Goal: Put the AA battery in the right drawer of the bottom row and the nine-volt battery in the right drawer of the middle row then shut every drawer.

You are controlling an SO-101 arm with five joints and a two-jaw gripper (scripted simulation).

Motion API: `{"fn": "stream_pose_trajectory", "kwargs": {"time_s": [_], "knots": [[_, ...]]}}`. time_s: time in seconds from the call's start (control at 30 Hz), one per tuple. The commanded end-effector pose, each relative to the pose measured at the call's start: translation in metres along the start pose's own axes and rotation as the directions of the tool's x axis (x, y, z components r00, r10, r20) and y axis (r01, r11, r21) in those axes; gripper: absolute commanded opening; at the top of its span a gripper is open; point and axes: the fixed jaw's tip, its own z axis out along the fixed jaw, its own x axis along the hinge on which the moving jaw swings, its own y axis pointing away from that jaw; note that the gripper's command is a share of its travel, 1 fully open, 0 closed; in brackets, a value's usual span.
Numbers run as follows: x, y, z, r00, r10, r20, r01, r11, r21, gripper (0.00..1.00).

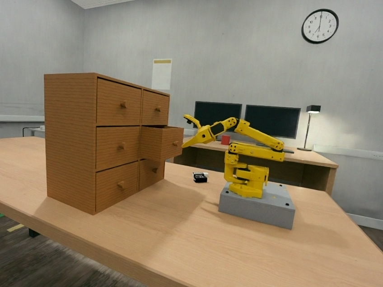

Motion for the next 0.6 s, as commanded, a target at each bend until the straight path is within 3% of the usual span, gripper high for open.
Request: {"fn": "stream_pose_trajectory", "kwargs": {"time_s": [0.0, 0.1, 0.43, 0.57], "knots": [[0.002, 0.002, -0.013, 0.999, -0.022, -0.033, 0.022, 1.0, -0.014, 0.21], [0.006, 0.003, -0.019, 0.997, -0.031, -0.067, 0.03, 0.999, -0.019, 0.21], [0.006, 0.003, -0.019, 0.997, -0.031, -0.067, 0.03, 0.999, -0.019, 0.21], [0.014, 0.003, -0.017, 0.983, -0.032, -0.181, 0.028, 0.999, -0.024, 0.21]]}}
